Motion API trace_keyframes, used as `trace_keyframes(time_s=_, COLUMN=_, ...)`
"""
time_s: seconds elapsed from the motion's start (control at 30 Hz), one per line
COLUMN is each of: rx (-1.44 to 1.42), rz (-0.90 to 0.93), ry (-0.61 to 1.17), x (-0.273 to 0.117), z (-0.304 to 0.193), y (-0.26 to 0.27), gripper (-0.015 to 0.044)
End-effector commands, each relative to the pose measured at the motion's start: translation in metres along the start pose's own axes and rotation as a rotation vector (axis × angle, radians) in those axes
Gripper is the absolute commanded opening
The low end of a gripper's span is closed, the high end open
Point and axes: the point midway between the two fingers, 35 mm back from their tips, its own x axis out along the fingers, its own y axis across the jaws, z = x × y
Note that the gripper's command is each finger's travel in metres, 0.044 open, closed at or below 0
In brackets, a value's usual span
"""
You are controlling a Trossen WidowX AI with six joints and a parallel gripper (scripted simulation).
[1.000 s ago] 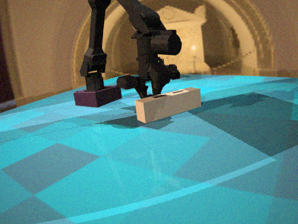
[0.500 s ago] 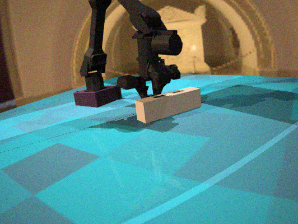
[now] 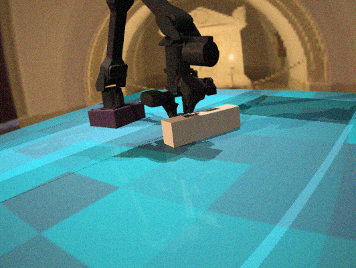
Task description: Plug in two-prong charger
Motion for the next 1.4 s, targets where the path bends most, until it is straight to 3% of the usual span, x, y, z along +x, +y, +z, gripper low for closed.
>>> trace_keyframes(time_s=0.0, rx=-0.001, rz=-0.003, ry=-0.031, x=0.0, z=0.013, y=0.0, gripper=0.0)
trace_keyframes(time_s=1.37, rx=-0.002, rz=-0.001, ry=-0.002, x=0.001, z=0.002, y=0.0, gripper=0.0)
